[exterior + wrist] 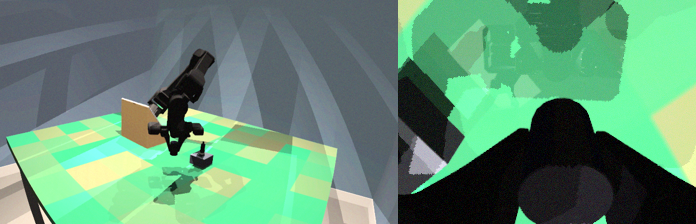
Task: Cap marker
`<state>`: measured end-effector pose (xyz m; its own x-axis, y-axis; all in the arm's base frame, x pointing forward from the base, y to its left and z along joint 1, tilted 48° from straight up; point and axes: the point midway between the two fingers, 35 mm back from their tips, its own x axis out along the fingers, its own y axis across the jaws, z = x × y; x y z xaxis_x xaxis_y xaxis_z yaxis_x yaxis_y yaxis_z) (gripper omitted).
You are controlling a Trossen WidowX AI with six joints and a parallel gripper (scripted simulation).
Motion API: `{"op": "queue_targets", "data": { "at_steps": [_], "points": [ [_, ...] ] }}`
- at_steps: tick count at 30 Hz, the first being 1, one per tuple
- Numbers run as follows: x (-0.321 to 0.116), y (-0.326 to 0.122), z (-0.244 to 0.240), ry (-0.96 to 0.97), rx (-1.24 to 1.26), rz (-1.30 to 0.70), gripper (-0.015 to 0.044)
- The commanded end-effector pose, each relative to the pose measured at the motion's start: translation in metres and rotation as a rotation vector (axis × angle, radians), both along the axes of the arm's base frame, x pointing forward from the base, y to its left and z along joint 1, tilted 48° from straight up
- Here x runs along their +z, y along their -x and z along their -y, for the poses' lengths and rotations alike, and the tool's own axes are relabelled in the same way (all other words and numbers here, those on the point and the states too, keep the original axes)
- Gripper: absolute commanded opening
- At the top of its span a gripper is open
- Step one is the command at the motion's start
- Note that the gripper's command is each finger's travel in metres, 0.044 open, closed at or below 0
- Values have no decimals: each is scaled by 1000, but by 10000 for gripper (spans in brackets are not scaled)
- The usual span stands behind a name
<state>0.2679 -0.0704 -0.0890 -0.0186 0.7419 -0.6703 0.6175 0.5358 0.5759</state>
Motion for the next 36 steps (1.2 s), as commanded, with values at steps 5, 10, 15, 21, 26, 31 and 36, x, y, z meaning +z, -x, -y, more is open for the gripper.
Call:
{"op": "queue_targets", "data": {
  "at_steps": [5,10,15,21,26,31,36],
  "points": [
    [28,-14,-4,9,3,8,0],
    [49,-23,-10,9,3,8,0],
    [71,-31,-18,8,3,7,0],
    [97,-37,-29,5,3,7,0],
    [119,-41,-38,3,4,7,0],
    [121,-42,-40,2,4,7,0],
    [117,-41,-44,2,4,7,0]
  ]
}}
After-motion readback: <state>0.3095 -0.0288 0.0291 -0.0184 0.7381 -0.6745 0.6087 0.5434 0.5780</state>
